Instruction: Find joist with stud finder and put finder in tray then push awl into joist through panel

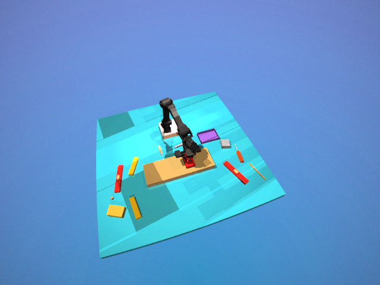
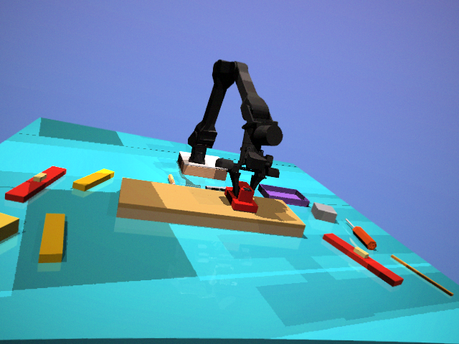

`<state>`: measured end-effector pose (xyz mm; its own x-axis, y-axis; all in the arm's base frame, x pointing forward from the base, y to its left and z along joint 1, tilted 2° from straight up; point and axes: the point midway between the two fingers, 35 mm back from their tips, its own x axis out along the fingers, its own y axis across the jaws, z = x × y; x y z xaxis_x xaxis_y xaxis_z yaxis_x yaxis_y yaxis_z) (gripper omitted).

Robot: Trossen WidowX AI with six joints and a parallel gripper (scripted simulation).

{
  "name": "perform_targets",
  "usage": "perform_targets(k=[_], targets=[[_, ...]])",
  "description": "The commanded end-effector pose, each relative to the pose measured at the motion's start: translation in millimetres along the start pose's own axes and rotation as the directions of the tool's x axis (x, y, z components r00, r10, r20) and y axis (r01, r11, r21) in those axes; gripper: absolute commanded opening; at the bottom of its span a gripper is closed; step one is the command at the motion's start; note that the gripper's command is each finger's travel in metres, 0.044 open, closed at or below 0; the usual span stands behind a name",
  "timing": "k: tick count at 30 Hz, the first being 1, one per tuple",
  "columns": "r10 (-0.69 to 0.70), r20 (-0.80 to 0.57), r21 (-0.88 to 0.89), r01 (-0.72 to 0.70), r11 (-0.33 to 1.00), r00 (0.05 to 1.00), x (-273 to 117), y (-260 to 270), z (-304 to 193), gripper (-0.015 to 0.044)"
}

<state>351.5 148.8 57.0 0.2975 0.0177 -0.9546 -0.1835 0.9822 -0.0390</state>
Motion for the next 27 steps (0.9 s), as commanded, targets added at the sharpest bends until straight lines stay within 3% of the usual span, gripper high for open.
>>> perform_targets(k=[1,27], targets=[[0.014,-0.003,-0.005,-0.014,1.000,1.000,0,23,-1,0.0000],[0.023,-0.003,-0.002,-0.023,1.000,1.000,-3,118,-1,0.0000]])
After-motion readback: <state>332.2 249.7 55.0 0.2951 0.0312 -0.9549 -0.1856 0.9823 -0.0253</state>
